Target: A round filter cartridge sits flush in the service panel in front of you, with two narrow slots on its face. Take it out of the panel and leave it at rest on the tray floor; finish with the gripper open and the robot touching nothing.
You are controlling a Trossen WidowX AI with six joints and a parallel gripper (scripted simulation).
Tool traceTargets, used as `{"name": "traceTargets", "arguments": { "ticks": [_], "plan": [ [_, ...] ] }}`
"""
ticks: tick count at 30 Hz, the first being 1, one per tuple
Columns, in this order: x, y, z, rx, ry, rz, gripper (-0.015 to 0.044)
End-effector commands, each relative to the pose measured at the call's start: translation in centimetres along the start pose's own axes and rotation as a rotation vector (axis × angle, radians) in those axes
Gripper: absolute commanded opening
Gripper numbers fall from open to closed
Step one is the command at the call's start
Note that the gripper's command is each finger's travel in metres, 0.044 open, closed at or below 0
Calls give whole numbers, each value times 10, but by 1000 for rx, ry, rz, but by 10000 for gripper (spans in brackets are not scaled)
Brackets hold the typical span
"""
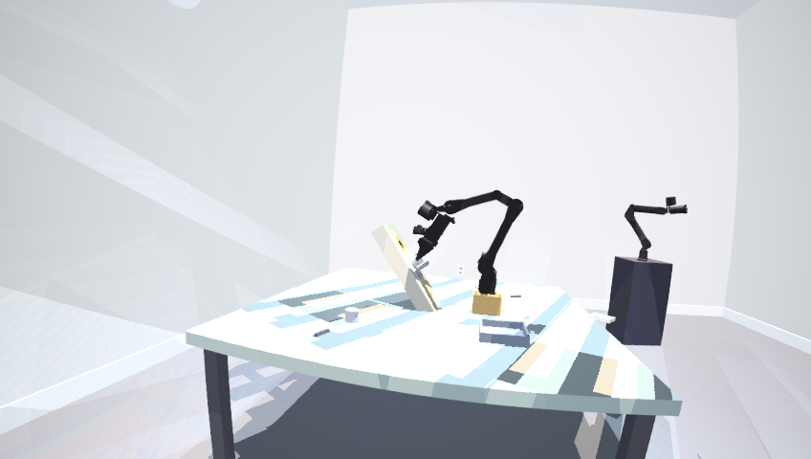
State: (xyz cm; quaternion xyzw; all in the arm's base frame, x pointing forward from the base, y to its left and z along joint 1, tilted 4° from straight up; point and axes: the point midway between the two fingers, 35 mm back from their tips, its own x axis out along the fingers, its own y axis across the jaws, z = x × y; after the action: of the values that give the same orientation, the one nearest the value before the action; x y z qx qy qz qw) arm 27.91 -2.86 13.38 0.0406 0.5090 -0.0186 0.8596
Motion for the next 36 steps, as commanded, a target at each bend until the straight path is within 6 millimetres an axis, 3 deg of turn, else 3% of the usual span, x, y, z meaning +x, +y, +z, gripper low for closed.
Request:
{"name": "traceTargets", "arguments": {
  "ticks": [1,18,36],
  "plan": [
    [-5,0,10,-1,-15,-1,0],
    [-95,0,14,-1,-11,-1,0],
    [-83,51,17,1,-1,2,0]
  ]
}}
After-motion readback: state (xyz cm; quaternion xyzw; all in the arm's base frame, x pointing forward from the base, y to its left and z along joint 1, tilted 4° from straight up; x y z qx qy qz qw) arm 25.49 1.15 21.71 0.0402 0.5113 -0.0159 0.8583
